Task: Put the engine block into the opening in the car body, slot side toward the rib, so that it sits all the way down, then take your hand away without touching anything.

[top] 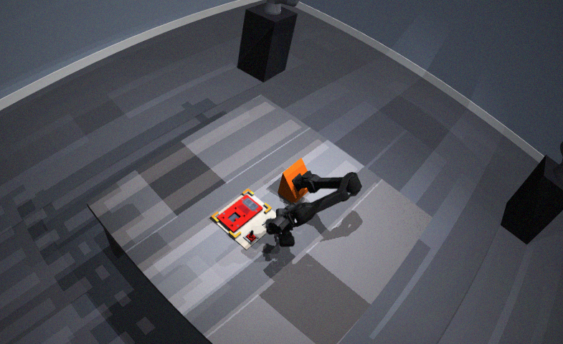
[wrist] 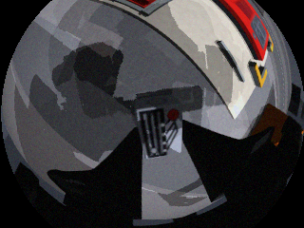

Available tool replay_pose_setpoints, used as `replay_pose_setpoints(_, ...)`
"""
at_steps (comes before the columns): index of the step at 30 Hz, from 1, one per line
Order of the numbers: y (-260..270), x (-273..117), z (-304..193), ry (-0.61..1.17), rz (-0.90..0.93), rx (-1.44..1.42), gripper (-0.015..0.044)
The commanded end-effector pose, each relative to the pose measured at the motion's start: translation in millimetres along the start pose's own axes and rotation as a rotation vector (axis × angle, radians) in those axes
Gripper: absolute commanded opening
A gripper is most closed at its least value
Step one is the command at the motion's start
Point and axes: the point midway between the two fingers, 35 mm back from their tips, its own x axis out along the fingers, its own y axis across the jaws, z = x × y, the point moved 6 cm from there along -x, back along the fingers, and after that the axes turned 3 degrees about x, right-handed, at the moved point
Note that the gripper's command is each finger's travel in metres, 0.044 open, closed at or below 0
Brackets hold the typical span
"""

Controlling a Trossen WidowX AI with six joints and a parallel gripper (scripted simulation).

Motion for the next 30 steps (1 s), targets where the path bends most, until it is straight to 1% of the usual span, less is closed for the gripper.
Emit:
replay_pose_setpoints(1, 0, 0, 0, 0.001, 0.002, 0.003, 0.0026)
replay_pose_setpoints(2, 0, -2, 1, 0.001, 0.001, 0.003, 0.0)
replay_pose_setpoints(30, 7, -85, 9, -0.013, -0.006, -0.012, 0.0)
